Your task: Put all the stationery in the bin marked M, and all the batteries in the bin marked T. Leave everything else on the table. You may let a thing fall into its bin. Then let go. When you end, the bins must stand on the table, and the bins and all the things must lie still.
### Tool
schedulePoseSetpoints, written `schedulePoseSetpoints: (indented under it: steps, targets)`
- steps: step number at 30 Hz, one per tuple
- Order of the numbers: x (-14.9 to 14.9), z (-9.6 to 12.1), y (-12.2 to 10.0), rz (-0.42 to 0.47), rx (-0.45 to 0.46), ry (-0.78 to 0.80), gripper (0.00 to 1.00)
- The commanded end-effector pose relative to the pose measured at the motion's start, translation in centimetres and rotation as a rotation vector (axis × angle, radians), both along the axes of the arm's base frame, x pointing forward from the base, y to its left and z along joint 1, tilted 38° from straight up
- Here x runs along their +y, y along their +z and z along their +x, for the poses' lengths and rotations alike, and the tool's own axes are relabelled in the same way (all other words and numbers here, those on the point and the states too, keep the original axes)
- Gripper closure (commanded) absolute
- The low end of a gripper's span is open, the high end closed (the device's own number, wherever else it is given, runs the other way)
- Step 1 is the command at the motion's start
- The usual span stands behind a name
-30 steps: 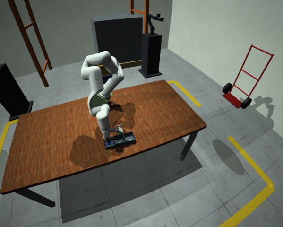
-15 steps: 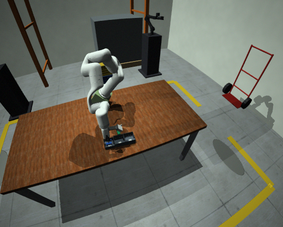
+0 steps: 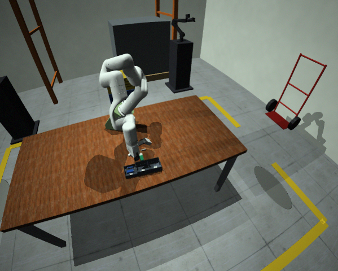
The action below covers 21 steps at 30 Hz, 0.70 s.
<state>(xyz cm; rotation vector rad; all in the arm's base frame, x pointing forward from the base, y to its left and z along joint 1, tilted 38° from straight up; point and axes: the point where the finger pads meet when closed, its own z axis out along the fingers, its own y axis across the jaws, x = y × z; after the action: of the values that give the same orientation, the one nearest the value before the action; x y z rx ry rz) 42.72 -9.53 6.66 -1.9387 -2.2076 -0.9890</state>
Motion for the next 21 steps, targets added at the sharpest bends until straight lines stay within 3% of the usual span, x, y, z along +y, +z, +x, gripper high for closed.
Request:
schedulePoseSetpoints:
  steps: [1,7,21]
  targets:
    - [1.2,-1.3,0.9,-0.062,-0.088,0.114,0.62]
    - [4.8,-4.1,1.9,-0.133,-0.174,0.266,0.62]
    - [4.8,-4.1,2.0,-0.318,-0.396,0.633,0.62]
